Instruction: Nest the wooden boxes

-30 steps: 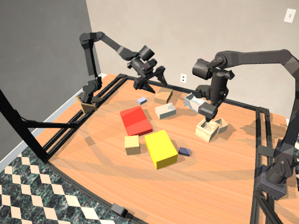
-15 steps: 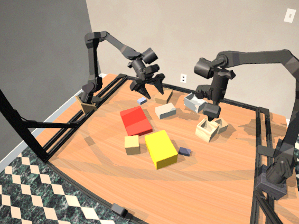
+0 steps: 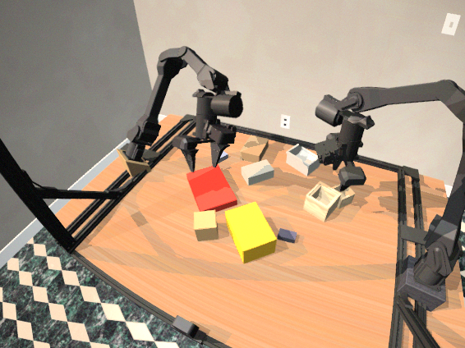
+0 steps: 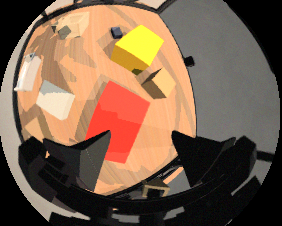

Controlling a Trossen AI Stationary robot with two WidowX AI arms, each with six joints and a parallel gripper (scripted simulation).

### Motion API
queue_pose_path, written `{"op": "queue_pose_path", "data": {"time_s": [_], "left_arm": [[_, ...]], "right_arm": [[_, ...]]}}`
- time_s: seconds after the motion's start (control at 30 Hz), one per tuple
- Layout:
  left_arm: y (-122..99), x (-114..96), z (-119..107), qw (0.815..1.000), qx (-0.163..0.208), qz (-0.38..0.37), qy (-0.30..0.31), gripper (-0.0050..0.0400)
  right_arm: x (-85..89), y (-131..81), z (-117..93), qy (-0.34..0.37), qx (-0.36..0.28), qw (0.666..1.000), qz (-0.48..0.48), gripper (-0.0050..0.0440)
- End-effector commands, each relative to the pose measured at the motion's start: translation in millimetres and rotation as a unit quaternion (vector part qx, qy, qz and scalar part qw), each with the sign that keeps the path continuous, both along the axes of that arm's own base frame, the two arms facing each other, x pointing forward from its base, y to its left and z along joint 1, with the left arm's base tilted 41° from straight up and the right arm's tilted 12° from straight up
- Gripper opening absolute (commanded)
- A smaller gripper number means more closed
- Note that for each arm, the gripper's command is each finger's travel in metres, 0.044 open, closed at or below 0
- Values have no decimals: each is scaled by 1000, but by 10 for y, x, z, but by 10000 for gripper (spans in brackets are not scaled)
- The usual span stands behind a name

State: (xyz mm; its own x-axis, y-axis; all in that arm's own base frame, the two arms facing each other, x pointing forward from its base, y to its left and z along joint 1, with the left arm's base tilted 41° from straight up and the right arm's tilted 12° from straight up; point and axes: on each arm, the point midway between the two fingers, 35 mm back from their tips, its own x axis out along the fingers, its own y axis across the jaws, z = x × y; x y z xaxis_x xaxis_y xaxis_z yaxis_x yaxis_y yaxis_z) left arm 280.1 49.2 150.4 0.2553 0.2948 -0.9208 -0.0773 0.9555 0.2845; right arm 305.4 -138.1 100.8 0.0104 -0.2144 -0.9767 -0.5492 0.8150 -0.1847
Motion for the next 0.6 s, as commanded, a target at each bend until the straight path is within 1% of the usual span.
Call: {"op": "queue_pose_path", "data": {"time_s": [0.0,0.1,0.17,0.27,0.33,0.43,0.57], "left_arm": [[-155,-94,-18,997,46,23,60,400],[-284,-177,23,989,103,32,103,400],[-284,-177,23,989,103,32,103,400],[-380,-214,88,980,154,33,123,400],[-423,-224,123,975,178,31,128,400],[-458,-229,154,971,197,29,131,400],[-465,-230,161,970,201,29,132,400]], "right_arm": [[-99,-60,-61,17,3,998,55,400],[-151,-126,-93,27,2,994,102,400],[-151,-126,-93,27,2,994,102,400],[-192,-174,-117,35,2,990,137,400],[-210,-194,-128,38,2,988,152,400],[-225,-210,-136,41,1,986,164,400],[-228,-214,-138,41,1,985,166,400]]}}
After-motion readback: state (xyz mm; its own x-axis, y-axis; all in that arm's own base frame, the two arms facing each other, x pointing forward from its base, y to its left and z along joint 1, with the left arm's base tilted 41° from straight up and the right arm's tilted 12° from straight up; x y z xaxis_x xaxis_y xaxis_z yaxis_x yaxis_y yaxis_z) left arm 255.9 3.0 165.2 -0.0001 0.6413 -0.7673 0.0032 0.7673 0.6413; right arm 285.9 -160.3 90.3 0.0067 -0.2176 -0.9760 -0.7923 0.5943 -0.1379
